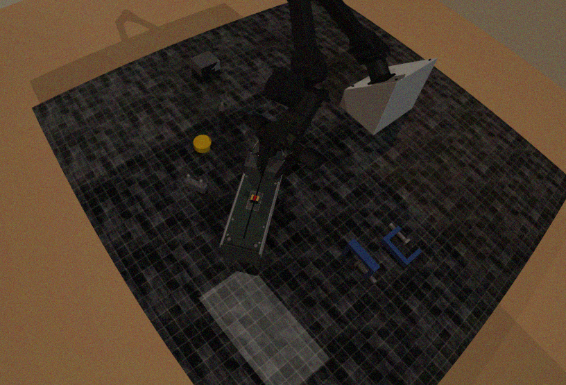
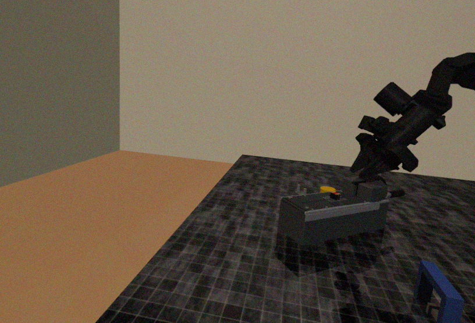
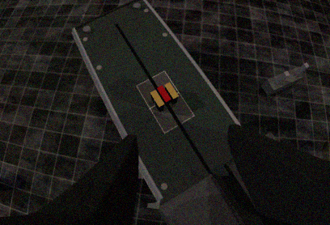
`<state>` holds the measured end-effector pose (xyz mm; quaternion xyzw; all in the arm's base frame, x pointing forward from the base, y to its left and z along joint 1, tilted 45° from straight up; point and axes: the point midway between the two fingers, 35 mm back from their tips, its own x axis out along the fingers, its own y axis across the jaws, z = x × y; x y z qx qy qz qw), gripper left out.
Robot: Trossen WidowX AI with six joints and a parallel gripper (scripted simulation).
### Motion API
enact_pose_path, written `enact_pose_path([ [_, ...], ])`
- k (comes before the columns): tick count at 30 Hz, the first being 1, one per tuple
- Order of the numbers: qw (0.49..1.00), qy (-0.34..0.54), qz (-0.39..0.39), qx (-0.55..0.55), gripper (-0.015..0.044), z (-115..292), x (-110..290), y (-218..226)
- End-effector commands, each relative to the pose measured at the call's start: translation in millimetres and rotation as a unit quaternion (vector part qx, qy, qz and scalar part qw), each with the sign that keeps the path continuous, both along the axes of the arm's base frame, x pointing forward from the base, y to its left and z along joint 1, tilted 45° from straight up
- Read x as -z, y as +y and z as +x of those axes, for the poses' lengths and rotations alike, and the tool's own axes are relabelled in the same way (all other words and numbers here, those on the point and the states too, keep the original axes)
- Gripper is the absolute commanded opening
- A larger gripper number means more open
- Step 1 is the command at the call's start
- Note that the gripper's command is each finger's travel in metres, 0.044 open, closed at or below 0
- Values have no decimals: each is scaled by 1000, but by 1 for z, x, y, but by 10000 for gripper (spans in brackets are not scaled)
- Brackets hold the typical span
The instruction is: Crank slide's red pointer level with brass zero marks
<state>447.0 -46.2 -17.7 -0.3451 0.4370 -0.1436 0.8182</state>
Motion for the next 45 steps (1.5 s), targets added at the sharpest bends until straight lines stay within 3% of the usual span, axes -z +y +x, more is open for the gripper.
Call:
enact_pose_path([
  [1,1000,0,-1,0,315,0,0,0],
  [5,1000,0,-1,0,420,0,0,0],
  [7,1000,0,-1,0,440,0,0,0],
  [24,1000,0,-1,0,0,0,0,0],
  [42,1000,0,0,0,0,0,0,0],
  [45,1000,0,0,0,79,0,0,0],
])
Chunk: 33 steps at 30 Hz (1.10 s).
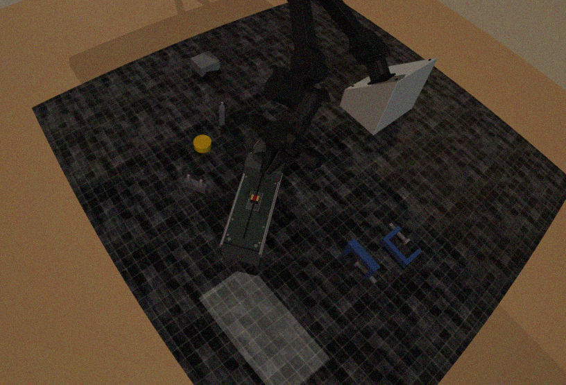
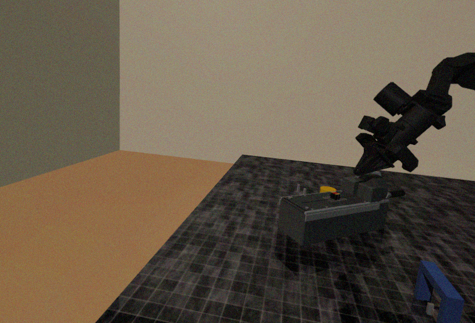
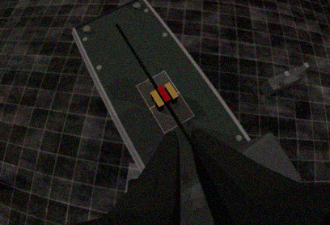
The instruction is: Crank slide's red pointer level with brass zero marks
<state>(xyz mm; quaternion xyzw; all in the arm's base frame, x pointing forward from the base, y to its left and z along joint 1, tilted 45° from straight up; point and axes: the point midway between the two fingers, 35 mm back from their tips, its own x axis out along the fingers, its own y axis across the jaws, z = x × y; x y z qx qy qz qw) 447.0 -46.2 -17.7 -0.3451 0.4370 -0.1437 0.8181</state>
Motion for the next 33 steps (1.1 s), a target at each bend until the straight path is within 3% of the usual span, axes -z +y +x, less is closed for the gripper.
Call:
enact_pose_path([
  [1,1000,0,0,0,105,0,0,0],
  [13,1000,0,0,0,420,0,0,0],
  [15,1000,0,0,0,440,0,0,0],
  [31,1000,0,0,0,20,0,0,0],
  [33,1000,0,0,0,0,0,0,0],
])
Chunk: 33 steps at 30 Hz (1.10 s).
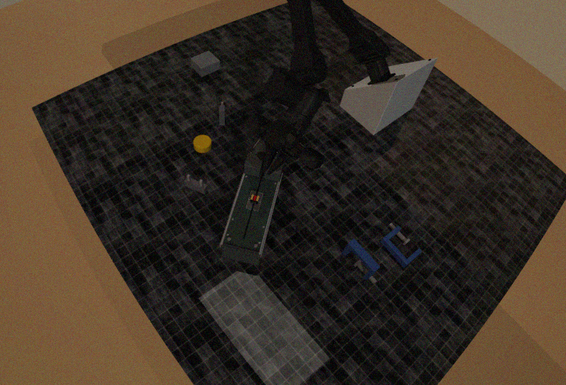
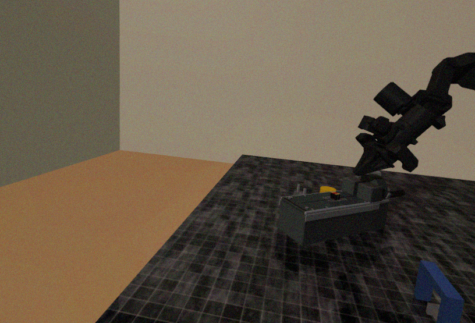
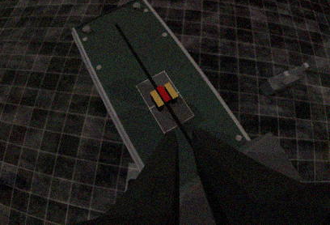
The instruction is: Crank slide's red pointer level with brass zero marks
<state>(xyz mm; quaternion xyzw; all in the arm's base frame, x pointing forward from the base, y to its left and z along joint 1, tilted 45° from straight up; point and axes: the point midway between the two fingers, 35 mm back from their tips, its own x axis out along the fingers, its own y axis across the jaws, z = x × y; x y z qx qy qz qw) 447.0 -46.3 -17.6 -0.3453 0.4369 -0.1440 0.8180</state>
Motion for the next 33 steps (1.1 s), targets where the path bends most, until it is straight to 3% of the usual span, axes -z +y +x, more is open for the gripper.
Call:
enact_pose_path([
  [1,1000,0,0,0,0,0,0,0],
  [17,1000,0,0,0,0,0,0,0],
  [33,1000,0,0,0,420,0,0,0],
])
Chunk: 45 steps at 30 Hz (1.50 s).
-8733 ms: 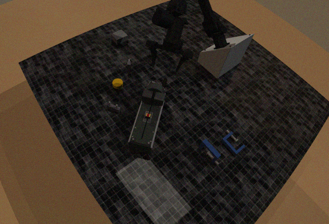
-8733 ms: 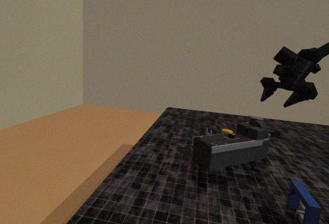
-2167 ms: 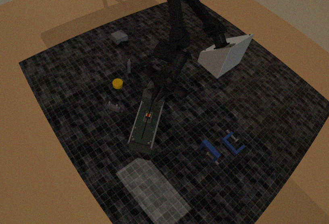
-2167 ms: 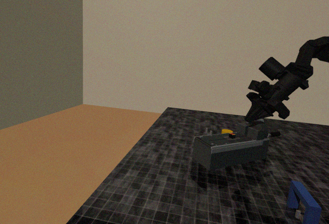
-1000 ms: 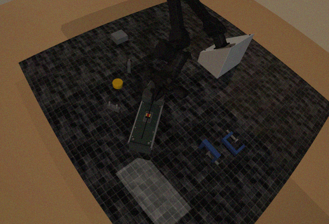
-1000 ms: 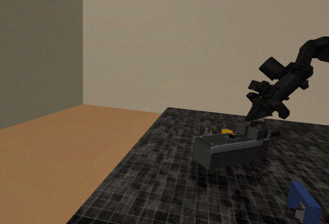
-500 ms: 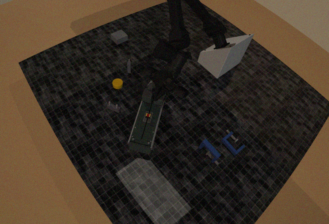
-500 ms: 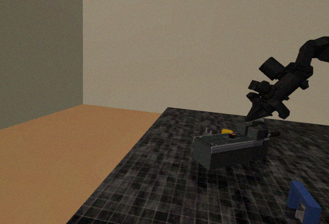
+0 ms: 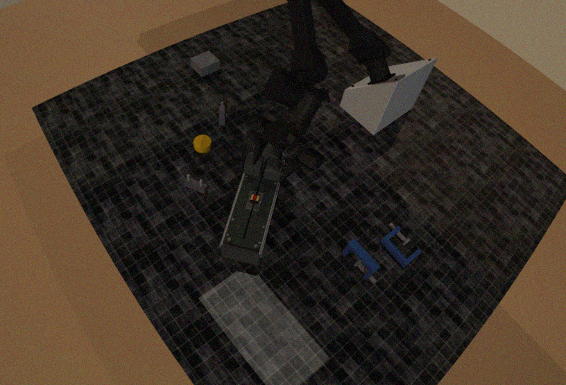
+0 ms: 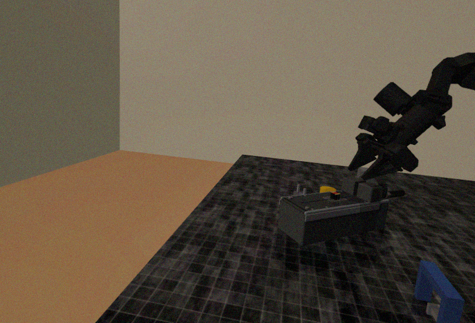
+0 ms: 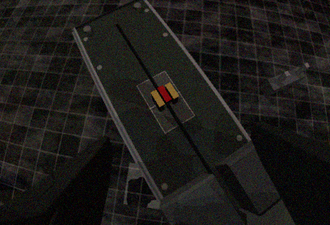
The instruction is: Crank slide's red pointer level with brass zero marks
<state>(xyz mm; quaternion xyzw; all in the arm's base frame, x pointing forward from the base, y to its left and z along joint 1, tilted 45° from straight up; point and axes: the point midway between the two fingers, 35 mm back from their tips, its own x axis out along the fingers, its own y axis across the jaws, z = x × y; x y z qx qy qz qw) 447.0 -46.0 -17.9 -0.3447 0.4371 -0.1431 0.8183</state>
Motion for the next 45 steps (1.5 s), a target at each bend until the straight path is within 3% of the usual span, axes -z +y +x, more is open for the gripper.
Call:
enact_pose_path([
  [1,1000,0,-1,0,440,0,0,0],
  [2,1000,0,-1,0,440,0,0,0],
  [19,1000,0,-1,0,0,0,0,0],
  [37,1000,0,0,0,0,0,0,0],
  [45,1000,0,0,0,210,0,0,0],
])
